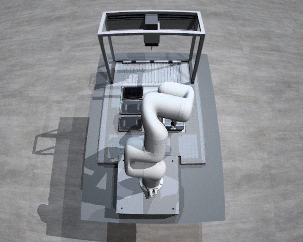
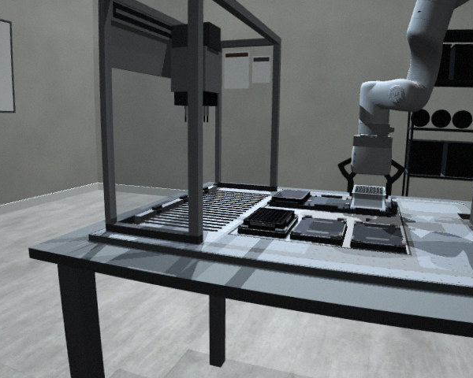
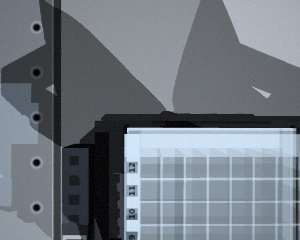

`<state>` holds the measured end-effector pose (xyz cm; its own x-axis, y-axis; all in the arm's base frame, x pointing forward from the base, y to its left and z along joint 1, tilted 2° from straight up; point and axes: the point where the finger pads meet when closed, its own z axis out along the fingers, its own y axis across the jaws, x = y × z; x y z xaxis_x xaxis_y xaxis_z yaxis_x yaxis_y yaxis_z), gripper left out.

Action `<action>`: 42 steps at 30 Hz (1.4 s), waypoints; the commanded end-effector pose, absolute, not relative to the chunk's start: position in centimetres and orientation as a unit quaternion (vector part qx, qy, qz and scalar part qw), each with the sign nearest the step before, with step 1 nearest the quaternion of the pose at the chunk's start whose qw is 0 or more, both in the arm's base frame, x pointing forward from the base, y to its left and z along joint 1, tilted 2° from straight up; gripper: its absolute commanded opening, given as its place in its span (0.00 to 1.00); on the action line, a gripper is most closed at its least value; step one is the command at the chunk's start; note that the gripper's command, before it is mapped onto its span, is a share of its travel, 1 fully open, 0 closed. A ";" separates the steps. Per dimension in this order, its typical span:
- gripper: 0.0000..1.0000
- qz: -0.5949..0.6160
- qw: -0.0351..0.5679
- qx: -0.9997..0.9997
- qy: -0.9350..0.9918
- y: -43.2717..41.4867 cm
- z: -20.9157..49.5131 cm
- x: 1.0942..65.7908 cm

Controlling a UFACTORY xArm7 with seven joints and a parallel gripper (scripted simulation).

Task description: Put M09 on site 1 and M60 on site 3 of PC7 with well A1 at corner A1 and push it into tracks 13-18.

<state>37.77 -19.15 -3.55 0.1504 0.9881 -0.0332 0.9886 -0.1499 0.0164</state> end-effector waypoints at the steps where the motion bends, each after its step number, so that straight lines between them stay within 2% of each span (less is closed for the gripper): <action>1: 1.00 -0.007 0.018 0.758 0.652 -19.2 -3.4 37.9; 42: 1.00 -0.006 0.018 0.758 0.652 -19.0 2.5 37.8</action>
<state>37.72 -18.98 1.62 0.1504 0.9881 -0.0329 0.9886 -0.1499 0.0166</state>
